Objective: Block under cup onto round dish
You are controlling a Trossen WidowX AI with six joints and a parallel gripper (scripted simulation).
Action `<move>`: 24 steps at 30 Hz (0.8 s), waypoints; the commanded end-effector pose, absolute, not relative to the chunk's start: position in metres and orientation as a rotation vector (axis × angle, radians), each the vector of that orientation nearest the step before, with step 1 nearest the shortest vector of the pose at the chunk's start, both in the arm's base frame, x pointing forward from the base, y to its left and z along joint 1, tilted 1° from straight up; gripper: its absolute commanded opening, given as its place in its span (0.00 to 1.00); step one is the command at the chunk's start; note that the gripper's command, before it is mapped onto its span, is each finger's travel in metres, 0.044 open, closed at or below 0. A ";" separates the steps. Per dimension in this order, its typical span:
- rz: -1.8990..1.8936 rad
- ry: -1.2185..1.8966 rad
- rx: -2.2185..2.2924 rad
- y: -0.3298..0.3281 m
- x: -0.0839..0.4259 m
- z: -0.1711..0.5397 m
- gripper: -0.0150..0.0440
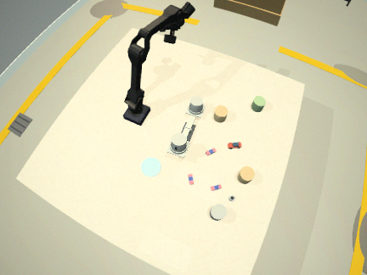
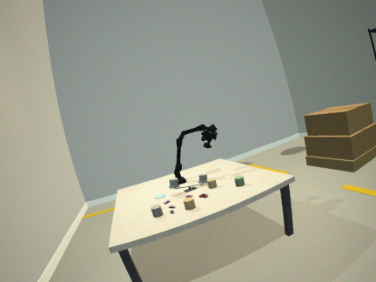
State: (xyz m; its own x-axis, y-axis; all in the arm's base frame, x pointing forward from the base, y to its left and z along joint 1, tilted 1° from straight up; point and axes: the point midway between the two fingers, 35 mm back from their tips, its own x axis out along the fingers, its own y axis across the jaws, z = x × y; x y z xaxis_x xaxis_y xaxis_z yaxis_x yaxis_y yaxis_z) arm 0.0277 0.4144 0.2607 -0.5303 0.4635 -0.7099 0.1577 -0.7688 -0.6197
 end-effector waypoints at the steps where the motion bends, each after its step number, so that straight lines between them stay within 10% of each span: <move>1: 2.344 -0.832 -1.426 0.402 0.048 0.267 1.00; 24: 1.895 -0.072 -1.320 0.309 0.148 0.283 1.00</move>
State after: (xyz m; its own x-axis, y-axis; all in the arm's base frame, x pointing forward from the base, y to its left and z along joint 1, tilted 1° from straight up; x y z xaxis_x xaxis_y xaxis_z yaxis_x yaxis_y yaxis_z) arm 0.1392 0.3221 0.2802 -0.1781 0.6253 -0.7597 -0.5082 -0.7196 -0.4732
